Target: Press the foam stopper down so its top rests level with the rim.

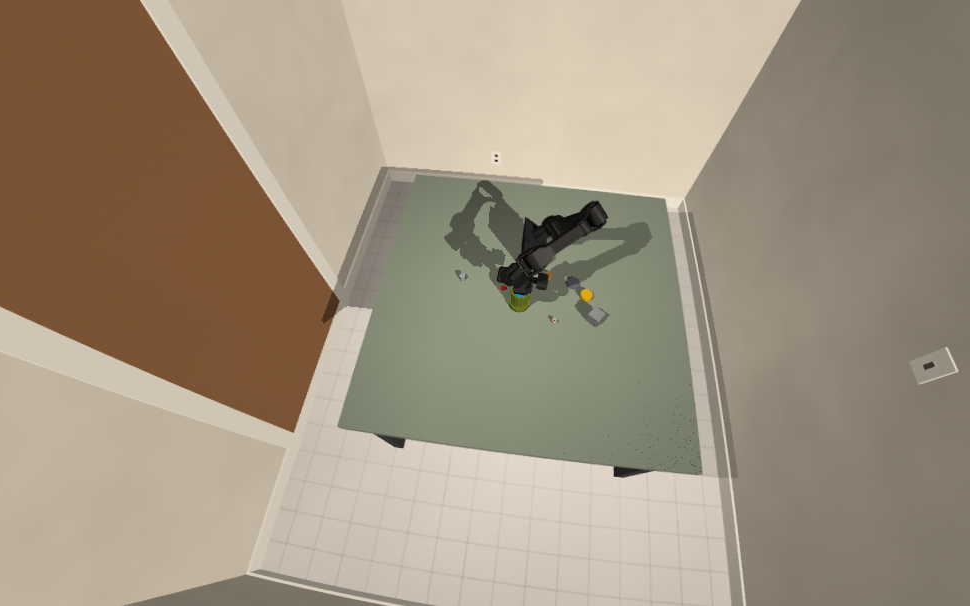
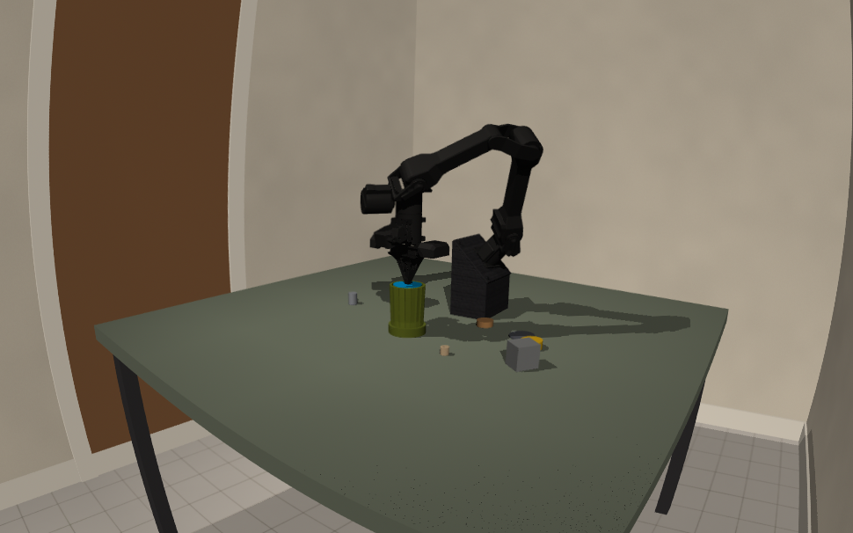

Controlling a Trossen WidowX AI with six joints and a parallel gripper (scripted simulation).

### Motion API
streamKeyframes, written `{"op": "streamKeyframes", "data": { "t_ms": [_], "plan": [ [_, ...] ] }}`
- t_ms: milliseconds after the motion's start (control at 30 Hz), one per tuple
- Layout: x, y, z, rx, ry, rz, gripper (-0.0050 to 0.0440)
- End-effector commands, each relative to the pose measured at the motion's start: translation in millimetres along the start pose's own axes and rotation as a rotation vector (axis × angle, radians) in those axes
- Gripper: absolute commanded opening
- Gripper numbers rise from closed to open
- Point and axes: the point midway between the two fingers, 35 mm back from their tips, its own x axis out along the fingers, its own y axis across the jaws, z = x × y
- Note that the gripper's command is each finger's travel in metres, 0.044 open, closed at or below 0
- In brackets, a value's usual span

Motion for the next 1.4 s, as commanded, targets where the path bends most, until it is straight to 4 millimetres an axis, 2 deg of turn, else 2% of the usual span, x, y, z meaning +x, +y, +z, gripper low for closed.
{"op": "streamKeyframes", "data": {
  "t_ms": [0, 1367],
  "plan": [
    [1.0, 1.0, -0.8, 0.004, 0.000, 0.004, 0.0000],
    [4.7, 1.4, -2.0, 0.004, 0.000, 0.004, 0.0000]
  ]
}}
